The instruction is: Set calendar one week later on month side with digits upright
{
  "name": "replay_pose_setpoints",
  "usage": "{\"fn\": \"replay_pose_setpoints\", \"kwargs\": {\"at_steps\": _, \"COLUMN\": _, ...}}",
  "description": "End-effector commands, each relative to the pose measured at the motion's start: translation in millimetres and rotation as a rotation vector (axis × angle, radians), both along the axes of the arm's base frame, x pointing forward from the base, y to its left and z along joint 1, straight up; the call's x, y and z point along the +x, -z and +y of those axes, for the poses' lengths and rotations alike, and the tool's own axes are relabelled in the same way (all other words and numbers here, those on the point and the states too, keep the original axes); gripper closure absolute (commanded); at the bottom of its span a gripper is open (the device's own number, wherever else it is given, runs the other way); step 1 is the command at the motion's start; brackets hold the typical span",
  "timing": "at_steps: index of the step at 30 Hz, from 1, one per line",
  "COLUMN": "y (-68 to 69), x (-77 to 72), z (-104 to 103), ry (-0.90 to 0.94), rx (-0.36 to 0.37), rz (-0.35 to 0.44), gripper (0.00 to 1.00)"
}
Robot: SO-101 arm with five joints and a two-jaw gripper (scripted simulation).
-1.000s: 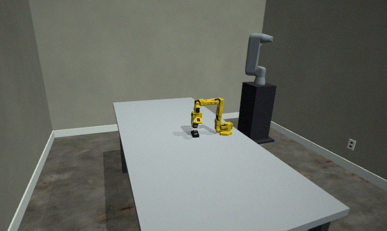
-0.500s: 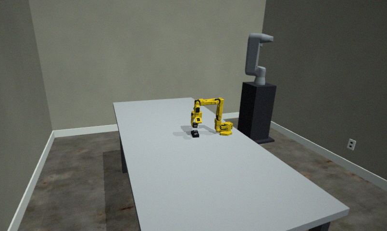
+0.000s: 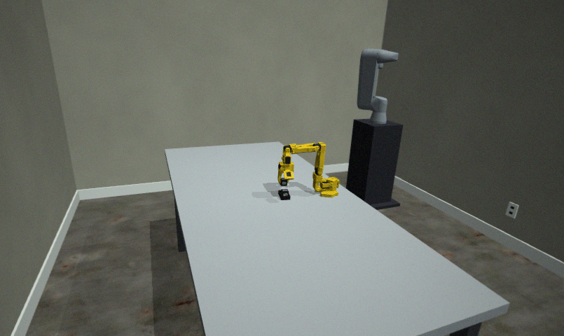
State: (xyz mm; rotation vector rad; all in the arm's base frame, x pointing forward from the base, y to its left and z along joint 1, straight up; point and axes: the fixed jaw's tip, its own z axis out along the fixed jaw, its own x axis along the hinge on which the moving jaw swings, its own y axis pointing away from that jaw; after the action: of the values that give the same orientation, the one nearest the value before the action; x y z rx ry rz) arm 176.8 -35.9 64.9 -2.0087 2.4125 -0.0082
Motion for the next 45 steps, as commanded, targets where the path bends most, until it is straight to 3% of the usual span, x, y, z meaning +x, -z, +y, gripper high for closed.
{"fn": "replay_pose_setpoints", "kwargs": {"at_steps": 1, "y": -2.1, "x": 2.9, "z": -1, "ry": 0.011, "rx": -0.004, "rz": -0.027, "gripper": 1.00}}
{"fn": "replay_pose_setpoints", "kwargs": {"at_steps": 45, "y": 15.2, "x": 1.5, "z": -1, "ry": 0.007, "rx": -0.004, "rz": -0.027, "gripper": 1.00}}
